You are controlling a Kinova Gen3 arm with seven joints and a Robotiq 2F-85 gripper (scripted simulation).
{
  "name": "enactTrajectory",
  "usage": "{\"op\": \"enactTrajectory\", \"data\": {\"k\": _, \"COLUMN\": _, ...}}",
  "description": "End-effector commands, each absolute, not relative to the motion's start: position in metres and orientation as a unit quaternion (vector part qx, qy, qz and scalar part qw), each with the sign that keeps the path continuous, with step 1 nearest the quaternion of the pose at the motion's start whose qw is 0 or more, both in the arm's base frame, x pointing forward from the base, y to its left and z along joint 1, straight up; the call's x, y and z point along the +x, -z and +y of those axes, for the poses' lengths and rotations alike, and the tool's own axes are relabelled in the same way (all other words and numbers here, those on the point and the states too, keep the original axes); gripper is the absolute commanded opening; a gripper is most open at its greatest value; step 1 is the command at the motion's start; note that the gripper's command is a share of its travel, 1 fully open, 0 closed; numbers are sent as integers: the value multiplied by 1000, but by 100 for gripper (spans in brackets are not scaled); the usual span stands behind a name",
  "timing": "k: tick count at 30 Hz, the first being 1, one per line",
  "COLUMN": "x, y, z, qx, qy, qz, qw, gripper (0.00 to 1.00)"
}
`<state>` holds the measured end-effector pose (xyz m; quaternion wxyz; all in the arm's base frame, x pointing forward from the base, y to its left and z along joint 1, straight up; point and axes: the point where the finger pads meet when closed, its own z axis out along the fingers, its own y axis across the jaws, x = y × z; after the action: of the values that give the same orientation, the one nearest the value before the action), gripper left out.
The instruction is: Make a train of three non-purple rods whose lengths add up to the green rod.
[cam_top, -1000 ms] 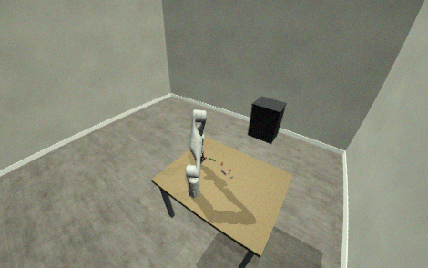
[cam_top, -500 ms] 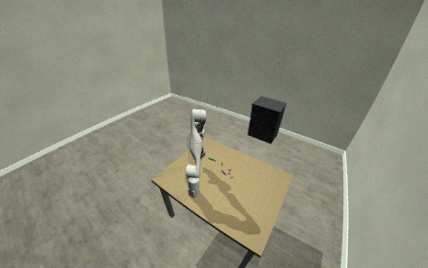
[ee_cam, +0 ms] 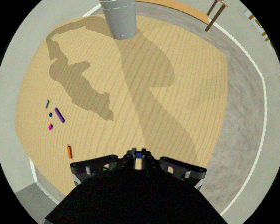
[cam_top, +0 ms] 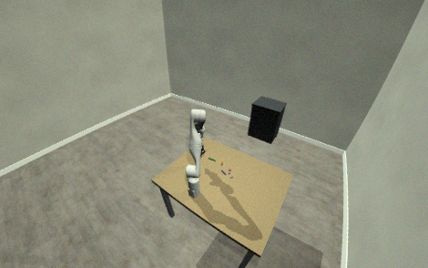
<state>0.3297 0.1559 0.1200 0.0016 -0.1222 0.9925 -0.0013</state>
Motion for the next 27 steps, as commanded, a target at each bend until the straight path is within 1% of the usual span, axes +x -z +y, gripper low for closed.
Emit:
{"op": "enactTrajectory", "data": {"k": 1, "x": 330, "y": -121, "z": 156, "qx": -122, "qy": 1, "qz": 993, "qw": 3, "gripper": 5}}
{"op": "enactTrajectory", "data": {"k": 6, "x": 331, "y": -121, "z": 149, "qx": -118, "qy": 1, "qz": 993, "qw": 3, "gripper": 5}}
{"op": "enactTrajectory", "data": {"k": 10, "x": 334, "y": -121, "z": 101, "qx": -90, "qy": 1, "qz": 996, "qw": 3, "gripper": 5}}
{"op": "enactTrajectory", "data": {"k": 12, "x": 334, "y": -121, "z": 101, "qx": -90, "qy": 1, "qz": 996, "qw": 3, "gripper": 5}}
{"op": "enactTrajectory", "data": {"k": 14, "x": 332, "y": -121, "z": 69, "qx": -69, "qy": 1, "qz": 998, "qw": 3, "gripper": 5}}
{"op": "enactTrajectory", "data": {"k": 20, "x": 319, "y": -121, "z": 10, "qx": -30, "qy": 1, "qz": 1000, "qw": 3, "gripper": 5}}
{"op": "enactTrajectory", "data": {"k": 27, "x": 317, "y": -121, "z": 2, "qx": -24, "qy": 1, "qz": 1000, "qw": 3, "gripper": 5}}
